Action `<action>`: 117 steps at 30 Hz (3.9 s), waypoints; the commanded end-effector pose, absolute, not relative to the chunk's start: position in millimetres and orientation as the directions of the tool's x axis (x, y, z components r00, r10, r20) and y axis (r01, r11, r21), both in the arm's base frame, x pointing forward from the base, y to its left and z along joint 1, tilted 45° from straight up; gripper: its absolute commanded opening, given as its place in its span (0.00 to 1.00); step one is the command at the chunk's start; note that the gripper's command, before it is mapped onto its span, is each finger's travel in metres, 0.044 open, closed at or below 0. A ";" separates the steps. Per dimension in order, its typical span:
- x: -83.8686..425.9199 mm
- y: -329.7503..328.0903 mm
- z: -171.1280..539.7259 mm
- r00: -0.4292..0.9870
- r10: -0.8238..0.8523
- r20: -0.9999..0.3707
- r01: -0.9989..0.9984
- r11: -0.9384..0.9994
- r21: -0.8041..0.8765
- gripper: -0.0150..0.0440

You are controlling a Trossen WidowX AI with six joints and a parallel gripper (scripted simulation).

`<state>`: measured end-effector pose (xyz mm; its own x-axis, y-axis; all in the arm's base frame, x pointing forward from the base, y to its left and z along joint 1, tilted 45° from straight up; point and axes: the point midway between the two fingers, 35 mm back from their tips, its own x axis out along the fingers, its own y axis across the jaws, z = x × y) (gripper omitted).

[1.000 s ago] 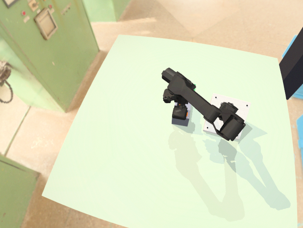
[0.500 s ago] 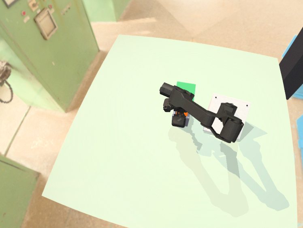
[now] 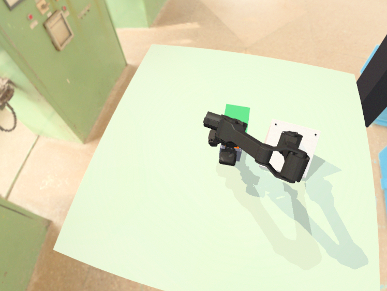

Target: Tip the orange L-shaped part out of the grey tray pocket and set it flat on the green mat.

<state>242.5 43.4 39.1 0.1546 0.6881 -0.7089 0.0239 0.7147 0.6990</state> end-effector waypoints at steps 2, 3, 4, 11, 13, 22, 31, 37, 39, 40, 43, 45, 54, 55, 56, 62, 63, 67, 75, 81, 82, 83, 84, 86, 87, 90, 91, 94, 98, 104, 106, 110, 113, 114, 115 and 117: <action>242.0 48.9 32.4 0.147 0.692 -0.707 0.033 0.711 0.703 0.56; 242.1 50.0 31.3 0.147 0.692 -0.707 0.033 0.711 0.703 0.56; 242.2 50.9 30.5 0.147 0.692 -0.707 0.033 0.710 0.703 0.56; 242.3 51.7 29.9 0.148 0.692 -0.706 0.033 0.710 0.703 0.56; 242.3 51.7 29.9 0.148 0.692 -0.706 0.033 0.710 0.703 0.56; 243.1 51.4 31.9 0.153 0.691 -0.706 0.023 0.712 0.702 0.56; 242.0 51.0 40.9 0.150 0.692 -0.706 0.029 0.711 0.703 0.56; 240.9 48.9 49.0 0.148 0.691 -0.707 0.034 0.711 0.702 0.56; 241.2 39.6 54.6 0.148 0.687 -0.711 0.035 0.715 0.698 0.56; 241.1 32.7 59.0 0.148 0.685 -0.713 0.036 0.717 0.696 0.56; 237.0 4.2 79.8 0.146 0.681 -0.717 0.038 0.721 0.692 0.56; 231.5 -13.4 95.2 0.146 0.684 -0.714 0.037 0.718 0.695 0.56; 229.8 -22.8 105.5 0.163 0.684 -0.711 0.035 0.716 0.697 0.56; 229.8 -22.8 105.5 0.163 0.684 -0.711 0.035 0.716 0.697 0.56; 229.8 -22.8 105.5 0.163 0.684 -0.711 0.035 0.716 0.697 0.56; 229.8 -22.8 105.5 0.163 0.684 -0.711 0.035 0.716 0.697 0.56; 229.8 -22.8 105.5 0.163 0.684 -0.711 0.035 0.716 0.697 0.56; 229.8 -22.8 105.5 0.163 0.684 -0.711 0.035 0.716 0.697 0.56; 230.0 -23.5 104.9 0.163 0.684 -0.711 0.053 0.714 0.699 0.60; 233.7 -41.2 90.9 0.158 0.682 -0.714 0.490 0.573 0.657 0.73; 234.3 -45.5 87.3 0.157 0.682 -0.714 0.585 0.518 0.624 0.73; 234.7 -49.9 83.6 0.156 0.682 -0.714 0.673 0.456 0.582 0.73; 235.1 -54.2 79.9 0.154 0.682 -0.715 0.751 0.389 0.534 0.73; 235.4 -62.8 72.2 0.152 0.683 -0.714 0.878 0.239 0.415 0.73; 235.4 -67.0 68.3 0.151 0.684 -0.714 0.924 0.160 0.348 0.73; 234.7 -78.9 57.1 0.147 0.686 -0.713 0.988 -0.072 0.134 0.73; 234.5 -80.9 55.0 0.147 0.686 -0.712 0.989 -0.113 0.095 0.73; 234.4 -81.6 54.4 0.146 0.687 -0.712 0.989 -0.127 0.081 0.73; 234.4 -81.6 54.4 0.146 0.687 -0.712 0.989 -0.127 0.081 0.73; 237.2 -70.6 42.7 0.147 0.686 -0.712 0.989 -0.127 0.082 0.73; 238.5 -63.3 35.5 0.147 0.687 -0.712 0.989 -0.127 0.082 0.73; 239.2 -59.7 31.9 0.147 0.687 -0.711 0.989 -0.127 0.082 0.73; 239.9 -57.6 29.6 0.147 0.687 -0.712 0.989 -0.127 0.082 0.73; 240.2 -56.6 28.4 0.147 0.687 -0.712 0.989 -0.127 0.082 0.73; 240.5 -55.6 27.2 0.147 0.687 -0.712 0.989 -0.127 0.082 0.73; 241.2 -53.4 24.8 0.147 0.687 -0.712 0.989 -0.127 0.082 0.73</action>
<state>240.7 -57.3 28.5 0.1486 0.6804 -0.7177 0.9885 -0.1226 0.0884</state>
